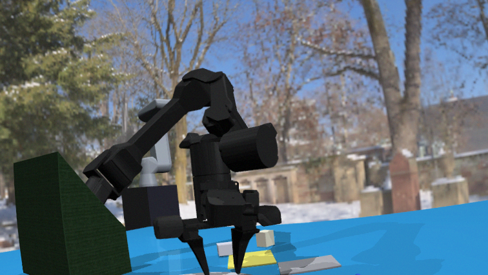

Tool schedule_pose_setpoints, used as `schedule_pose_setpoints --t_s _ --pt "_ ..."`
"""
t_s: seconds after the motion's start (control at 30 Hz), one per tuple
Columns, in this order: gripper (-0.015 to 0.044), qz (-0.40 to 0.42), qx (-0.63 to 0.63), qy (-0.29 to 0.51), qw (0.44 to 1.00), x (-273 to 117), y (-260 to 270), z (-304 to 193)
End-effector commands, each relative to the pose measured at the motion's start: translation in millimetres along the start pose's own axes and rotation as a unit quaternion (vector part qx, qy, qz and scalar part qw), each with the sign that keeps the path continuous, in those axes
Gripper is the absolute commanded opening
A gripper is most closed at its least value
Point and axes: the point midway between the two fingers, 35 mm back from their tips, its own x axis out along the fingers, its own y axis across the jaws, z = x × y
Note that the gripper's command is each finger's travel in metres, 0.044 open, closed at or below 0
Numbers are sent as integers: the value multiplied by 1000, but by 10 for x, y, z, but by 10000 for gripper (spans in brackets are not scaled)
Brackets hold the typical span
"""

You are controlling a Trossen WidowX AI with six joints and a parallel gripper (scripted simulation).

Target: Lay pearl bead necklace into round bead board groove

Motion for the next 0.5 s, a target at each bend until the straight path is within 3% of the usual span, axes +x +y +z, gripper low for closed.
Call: schedule_pose_setpoints --t_s 0.0,0.13,0.47 --pt "341 0 0 0 1000 -7 2 -1" --pt "440 0 2 1 1000 -14 -6 -5" --pt "440 2 1 1 1000 -49 -7 -4"
